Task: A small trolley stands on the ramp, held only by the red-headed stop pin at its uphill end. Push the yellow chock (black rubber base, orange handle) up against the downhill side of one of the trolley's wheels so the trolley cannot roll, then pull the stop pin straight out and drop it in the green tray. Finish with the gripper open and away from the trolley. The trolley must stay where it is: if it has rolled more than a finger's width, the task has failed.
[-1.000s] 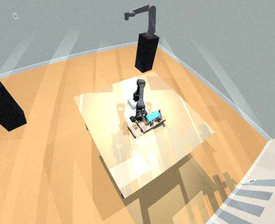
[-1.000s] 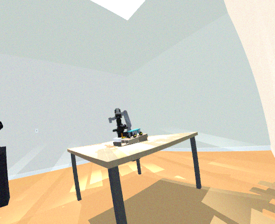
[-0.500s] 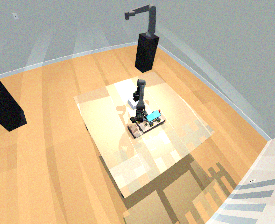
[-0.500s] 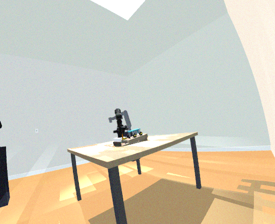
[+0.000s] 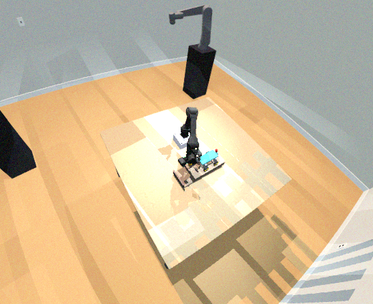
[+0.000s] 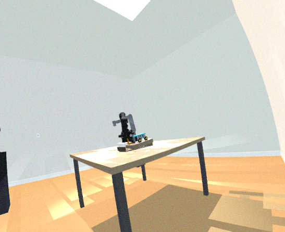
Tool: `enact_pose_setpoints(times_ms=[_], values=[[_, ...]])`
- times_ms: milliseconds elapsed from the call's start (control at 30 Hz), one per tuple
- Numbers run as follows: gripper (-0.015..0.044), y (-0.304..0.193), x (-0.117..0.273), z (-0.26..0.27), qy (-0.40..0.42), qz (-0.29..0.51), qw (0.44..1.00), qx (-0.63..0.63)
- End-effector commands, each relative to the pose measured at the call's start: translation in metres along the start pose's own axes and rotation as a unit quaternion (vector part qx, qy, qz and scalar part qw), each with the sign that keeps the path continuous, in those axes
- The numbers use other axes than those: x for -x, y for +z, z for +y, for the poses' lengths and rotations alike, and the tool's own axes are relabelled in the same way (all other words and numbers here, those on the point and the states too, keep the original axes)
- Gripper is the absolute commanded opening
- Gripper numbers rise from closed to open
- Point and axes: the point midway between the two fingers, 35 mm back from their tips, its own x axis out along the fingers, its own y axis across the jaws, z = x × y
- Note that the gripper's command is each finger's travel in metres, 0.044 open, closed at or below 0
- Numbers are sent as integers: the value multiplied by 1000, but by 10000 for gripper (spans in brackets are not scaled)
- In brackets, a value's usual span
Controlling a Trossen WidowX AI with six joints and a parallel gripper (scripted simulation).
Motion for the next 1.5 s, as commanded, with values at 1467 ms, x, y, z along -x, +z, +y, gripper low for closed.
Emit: enact_pose_setpoints(times_ms=[1467], values=[[190,-1,37,13,1,-2,1000,-3]])
